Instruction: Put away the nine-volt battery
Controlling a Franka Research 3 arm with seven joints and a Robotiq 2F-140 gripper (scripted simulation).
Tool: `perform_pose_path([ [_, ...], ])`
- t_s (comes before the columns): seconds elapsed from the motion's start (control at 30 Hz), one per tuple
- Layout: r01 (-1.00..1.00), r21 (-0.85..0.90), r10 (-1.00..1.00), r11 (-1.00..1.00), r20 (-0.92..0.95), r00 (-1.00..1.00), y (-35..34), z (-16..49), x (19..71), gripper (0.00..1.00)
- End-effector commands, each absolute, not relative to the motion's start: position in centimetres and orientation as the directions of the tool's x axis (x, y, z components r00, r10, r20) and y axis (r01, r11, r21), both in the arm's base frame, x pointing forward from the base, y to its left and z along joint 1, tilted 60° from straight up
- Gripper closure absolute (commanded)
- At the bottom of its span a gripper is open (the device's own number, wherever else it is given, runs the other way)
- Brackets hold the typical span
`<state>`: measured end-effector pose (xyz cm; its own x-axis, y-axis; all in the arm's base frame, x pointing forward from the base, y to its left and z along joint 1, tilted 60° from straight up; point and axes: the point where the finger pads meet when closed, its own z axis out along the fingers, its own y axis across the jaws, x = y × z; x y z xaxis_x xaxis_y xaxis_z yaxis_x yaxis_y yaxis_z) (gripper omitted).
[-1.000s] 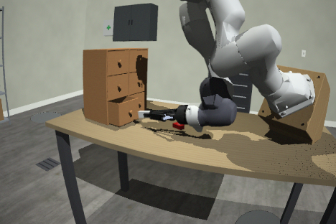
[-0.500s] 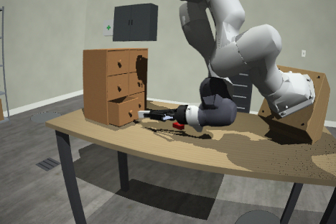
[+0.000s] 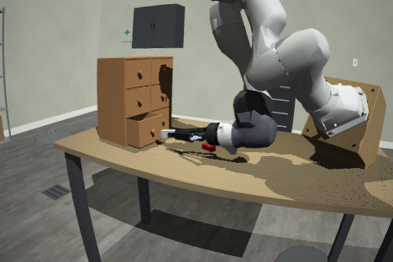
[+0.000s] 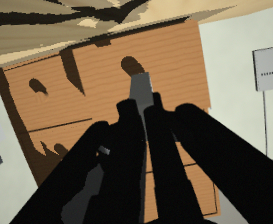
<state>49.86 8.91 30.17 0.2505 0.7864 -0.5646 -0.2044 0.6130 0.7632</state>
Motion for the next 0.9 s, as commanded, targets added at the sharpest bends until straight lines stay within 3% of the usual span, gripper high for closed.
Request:
perform_pose_path([
  [0.0, -0.202, 0.761, 0.783, 0.617, -0.568, 0.251, 8.9, 30.2, 50.0, 1.0],
  [0.87, -0.202, 0.761, 0.783, 0.617, -0.568, 0.251, 8.4, 31.1, 52.0, 1.0],
])
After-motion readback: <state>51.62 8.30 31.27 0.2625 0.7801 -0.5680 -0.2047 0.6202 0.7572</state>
